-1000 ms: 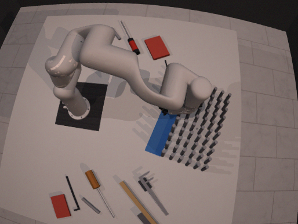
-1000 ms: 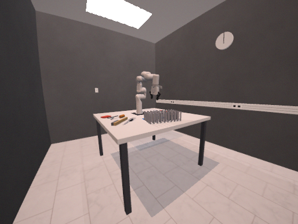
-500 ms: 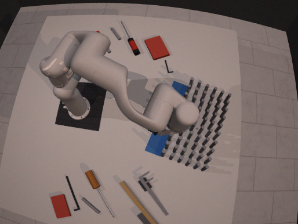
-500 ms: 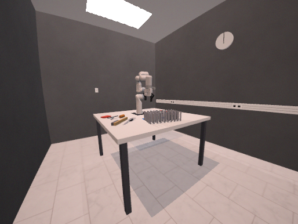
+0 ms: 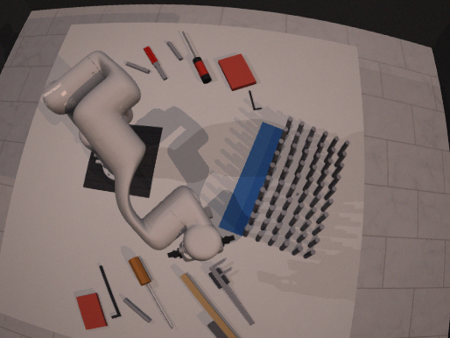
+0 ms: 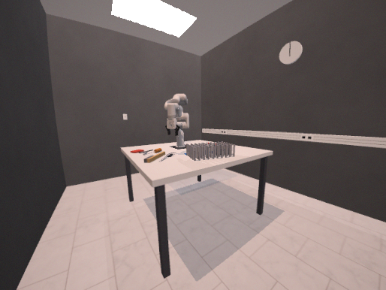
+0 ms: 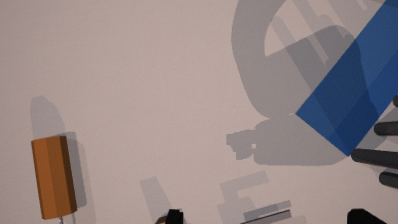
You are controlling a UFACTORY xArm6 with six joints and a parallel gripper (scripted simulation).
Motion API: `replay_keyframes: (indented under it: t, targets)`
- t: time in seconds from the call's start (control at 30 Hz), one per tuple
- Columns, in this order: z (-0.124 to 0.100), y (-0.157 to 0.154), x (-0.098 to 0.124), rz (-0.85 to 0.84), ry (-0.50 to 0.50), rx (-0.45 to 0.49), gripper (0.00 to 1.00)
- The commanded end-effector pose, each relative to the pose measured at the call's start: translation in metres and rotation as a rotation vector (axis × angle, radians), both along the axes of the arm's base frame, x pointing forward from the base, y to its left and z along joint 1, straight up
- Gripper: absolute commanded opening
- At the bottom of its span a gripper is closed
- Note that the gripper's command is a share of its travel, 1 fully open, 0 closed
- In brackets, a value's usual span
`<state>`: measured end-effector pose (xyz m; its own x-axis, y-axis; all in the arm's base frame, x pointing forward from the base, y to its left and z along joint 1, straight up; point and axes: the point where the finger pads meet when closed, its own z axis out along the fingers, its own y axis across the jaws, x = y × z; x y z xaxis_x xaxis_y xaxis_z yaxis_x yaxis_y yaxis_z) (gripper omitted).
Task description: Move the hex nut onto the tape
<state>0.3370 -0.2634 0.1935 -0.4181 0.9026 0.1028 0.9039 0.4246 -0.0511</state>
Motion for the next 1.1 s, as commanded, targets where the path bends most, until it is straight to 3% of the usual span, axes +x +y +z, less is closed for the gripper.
replay_keyframes:
  t: [0.0, 0.03, 0.07, 0.17, 0.23, 0.27, 0.3, 0.33, 0.37, 0.4, 0.47, 0.57, 0.97, 1.0, 1.07]
  targets:
    - [-0.011, -0.036, -0.040, 0.051, -0.051, -0.006, 1.00]
    - [-0.011, -0.036, -0.040, 0.051, -0.051, -0.006, 1.00]
    - [-0.017, -0.048, -0.063, 0.072, -0.061, -0.012, 1.00]
    - [-0.017, -0.048, -0.063, 0.072, -0.061, -0.012, 1.00]
    - [-0.028, -0.067, -0.104, 0.112, -0.077, -0.025, 1.00]
    - [-0.028, -0.067, -0.104, 0.112, -0.077, -0.025, 1.00]
    - [-0.033, -0.073, -0.123, 0.130, -0.083, -0.032, 1.00]
    - [-0.033, -0.073, -0.123, 0.130, -0.083, -0.032, 1.00]
    - [-0.038, -0.077, -0.139, 0.146, -0.087, -0.038, 1.00]
    - [-0.038, -0.077, -0.139, 0.146, -0.087, -0.038, 1.00]
    - [-0.045, -0.083, -0.166, 0.172, -0.093, -0.048, 1.00]
    - [-0.052, -0.086, -0.190, 0.194, -0.096, -0.058, 1.00]
    - [-0.053, -0.086, -0.196, 0.201, -0.097, -0.060, 1.00]
    - [-0.053, -0.086, -0.196, 0.201, -0.097, -0.060, 0.65]
    - [-0.054, -0.086, -0.196, 0.201, -0.097, -0.060, 0.65]
